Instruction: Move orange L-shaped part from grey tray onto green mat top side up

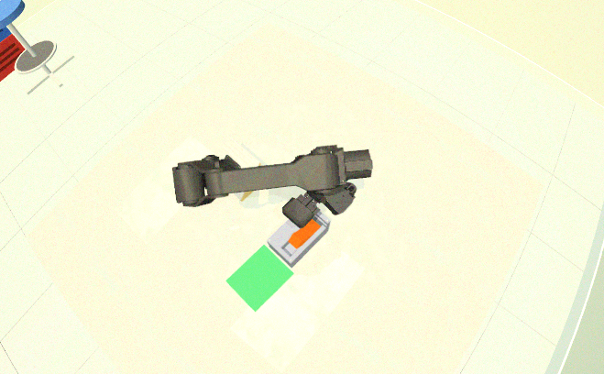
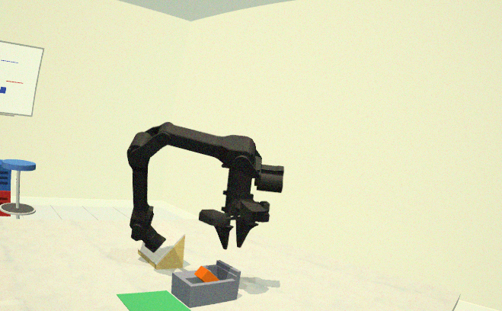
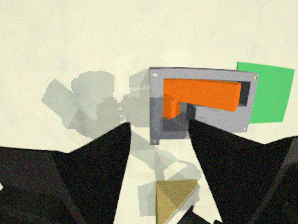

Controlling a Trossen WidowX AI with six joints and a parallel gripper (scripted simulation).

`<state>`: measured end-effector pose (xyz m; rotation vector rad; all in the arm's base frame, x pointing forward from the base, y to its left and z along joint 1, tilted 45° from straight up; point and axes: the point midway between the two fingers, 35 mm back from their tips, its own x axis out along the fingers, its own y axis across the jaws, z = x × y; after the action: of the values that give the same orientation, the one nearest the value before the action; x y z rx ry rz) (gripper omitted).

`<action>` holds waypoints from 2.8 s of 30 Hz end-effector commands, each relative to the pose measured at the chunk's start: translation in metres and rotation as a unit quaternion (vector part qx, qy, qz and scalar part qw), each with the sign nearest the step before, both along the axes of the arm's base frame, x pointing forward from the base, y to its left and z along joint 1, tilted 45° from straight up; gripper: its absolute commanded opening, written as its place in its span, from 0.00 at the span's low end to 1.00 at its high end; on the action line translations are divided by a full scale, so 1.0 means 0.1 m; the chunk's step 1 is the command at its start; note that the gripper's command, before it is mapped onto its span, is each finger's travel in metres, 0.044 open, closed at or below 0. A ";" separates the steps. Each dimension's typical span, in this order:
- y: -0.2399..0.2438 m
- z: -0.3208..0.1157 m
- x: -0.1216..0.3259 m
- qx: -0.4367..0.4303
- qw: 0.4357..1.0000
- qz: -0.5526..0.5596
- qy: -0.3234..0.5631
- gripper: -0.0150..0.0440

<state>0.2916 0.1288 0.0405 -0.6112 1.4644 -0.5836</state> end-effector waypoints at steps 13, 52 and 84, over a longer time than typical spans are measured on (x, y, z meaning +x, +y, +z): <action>-0.41 0.43 0.07 -0.014 0.842 0.383 0.381 0.73; -0.88 0.26 0.08 -0.017 0.719 0.492 0.491 0.73; -1.09 0.05 0.08 -0.016 0.720 0.492 0.489 0.45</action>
<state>0.2999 0.0199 0.0450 -1.7432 1.7494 0.7036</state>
